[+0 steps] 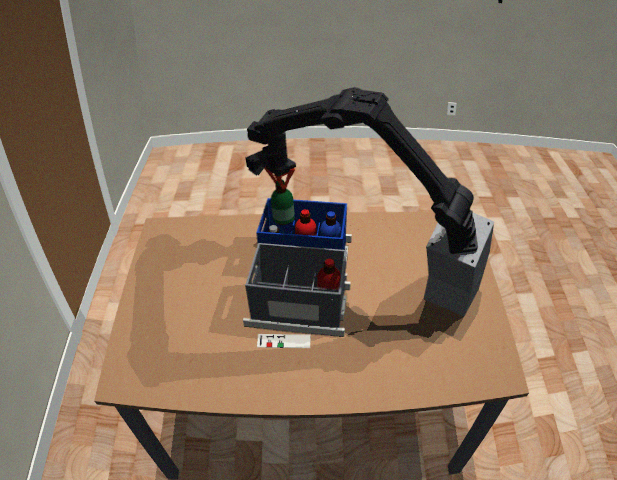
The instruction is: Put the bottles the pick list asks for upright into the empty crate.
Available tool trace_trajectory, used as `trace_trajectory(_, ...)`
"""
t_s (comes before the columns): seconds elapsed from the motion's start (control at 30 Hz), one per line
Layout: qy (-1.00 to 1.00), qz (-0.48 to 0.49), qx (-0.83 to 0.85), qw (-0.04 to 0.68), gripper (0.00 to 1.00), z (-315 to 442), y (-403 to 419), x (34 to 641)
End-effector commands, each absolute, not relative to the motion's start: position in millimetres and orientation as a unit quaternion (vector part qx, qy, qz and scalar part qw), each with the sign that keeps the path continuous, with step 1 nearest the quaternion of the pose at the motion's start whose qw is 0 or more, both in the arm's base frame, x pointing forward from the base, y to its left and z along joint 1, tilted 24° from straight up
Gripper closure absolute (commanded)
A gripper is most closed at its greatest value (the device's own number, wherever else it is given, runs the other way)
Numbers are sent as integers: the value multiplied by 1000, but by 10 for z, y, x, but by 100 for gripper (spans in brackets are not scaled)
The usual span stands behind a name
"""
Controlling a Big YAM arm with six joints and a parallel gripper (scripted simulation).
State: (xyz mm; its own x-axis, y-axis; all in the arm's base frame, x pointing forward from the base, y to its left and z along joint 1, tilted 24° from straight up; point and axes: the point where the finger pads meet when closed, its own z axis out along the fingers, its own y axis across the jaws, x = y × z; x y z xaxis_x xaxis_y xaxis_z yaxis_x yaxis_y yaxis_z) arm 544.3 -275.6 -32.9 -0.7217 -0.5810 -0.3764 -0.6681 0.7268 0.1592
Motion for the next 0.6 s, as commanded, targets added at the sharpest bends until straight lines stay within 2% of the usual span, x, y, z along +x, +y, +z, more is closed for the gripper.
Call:
trace_trajectory(0.0, 919, 96, -333, 186, 100, 298, -3188, 5509)
trace_trajectory(0.57, 921, 115, -329, 174, 100, 257, -3241, 5462)
